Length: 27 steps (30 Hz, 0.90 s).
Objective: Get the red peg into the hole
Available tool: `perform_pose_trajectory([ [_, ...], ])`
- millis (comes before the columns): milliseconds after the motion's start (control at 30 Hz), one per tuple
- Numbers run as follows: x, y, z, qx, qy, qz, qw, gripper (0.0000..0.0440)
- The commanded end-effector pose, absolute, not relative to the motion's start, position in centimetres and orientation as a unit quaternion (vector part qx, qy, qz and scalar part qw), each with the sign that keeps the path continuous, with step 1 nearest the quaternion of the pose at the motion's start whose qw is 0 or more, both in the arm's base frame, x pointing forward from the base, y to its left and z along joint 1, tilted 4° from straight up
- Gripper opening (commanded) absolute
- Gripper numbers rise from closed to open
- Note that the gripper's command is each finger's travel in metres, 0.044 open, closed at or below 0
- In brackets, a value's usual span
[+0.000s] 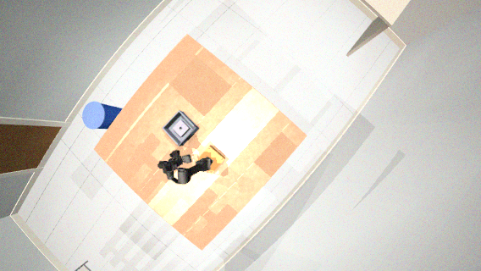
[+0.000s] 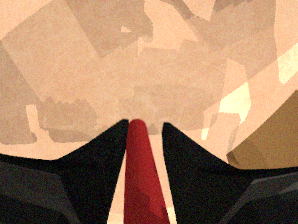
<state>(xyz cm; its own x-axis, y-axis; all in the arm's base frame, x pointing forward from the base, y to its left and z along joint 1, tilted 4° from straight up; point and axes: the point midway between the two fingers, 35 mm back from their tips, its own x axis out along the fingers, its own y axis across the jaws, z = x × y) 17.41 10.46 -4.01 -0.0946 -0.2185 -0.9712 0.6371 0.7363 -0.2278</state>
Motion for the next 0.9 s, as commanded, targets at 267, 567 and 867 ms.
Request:
perform_pose_trajectory([
  [267,18.9,9.5,-2.5,0.139,0.644,-0.349,0.666,0.0],
  [567,20.5,8.5,0.7,0.132,0.621,-0.357,0.685,0.0],
  [867,22.5,7.2,4.3,0.136,0.597,-0.37,0.699,0.0],
])
